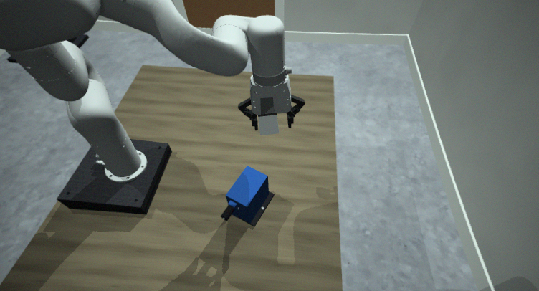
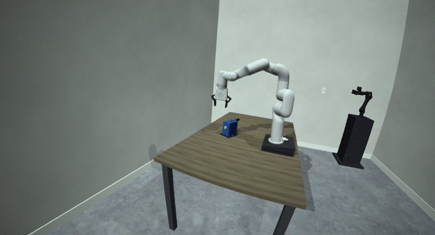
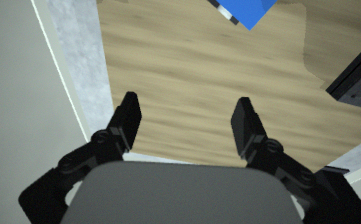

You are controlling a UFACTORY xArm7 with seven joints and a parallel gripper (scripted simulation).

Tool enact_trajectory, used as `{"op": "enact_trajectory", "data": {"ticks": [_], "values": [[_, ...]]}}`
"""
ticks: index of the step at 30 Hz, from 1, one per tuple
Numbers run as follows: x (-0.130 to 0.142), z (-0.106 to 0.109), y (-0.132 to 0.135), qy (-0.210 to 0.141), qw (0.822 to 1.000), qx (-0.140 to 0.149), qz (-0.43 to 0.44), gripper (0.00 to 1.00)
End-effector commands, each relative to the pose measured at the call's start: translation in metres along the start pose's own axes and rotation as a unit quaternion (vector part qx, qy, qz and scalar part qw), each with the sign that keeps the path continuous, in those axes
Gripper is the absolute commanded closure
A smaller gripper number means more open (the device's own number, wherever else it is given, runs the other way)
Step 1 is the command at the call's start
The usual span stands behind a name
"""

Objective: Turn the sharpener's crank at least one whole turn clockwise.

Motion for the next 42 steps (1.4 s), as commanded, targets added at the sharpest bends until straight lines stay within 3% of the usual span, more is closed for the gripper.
{"op": "enact_trajectory", "data": {"ticks": [1, 2, 10, 16, 18, 19, 26, 31, 40, 41, 42], "values": [[-0.025, -0.004, 0.007, 0.001, 1.000, -0.001, -0.026, 0.00], [-0.045, -0.010, 0.017, 0.001, 0.999, 0.002, -0.050, 0.00], [-0.093, -0.025, 0.046, -0.001, 0.994, 0.008, -0.111, 0.00], [-0.128, -0.039, 0.074, -0.005, 0.987, 0.013, -0.161, 0.00], [-0.128, -0.039, 0.074, -0.005, 0.987, 0.013, -0.161, 0.00], [-0.144, -0.045, 0.089, -0.008, 0.983, 0.015, -0.185, 0.00], [-0.174, -0.061, 0.125, -0.016, 0.970, 0.021, -0.240, 0.00], [-0.191, -0.072, 0.152, -0.023, 0.960, 0.024, -0.277, 0.00], [-0.191, -0.072, 0.152, -0.023, 0.960, 0.024, -0.277, 0.00], [-0.191, -0.072, 0.152, -0.023, 0.960, 0.024, -0.277, 1.00], [-0.191, -0.072, 0.152, -0.023, 0.960, 0.024, -0.277, 1.00]]}}
Point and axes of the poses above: the point where the finger pads meet when closed, its own z axis back along the fingers, its own y axis across the jaws, x = y × z, the point moved 4 cm from there along z, back along the fingers, and after that the axes turned 2 degrees about z, right-handed, at the moved point
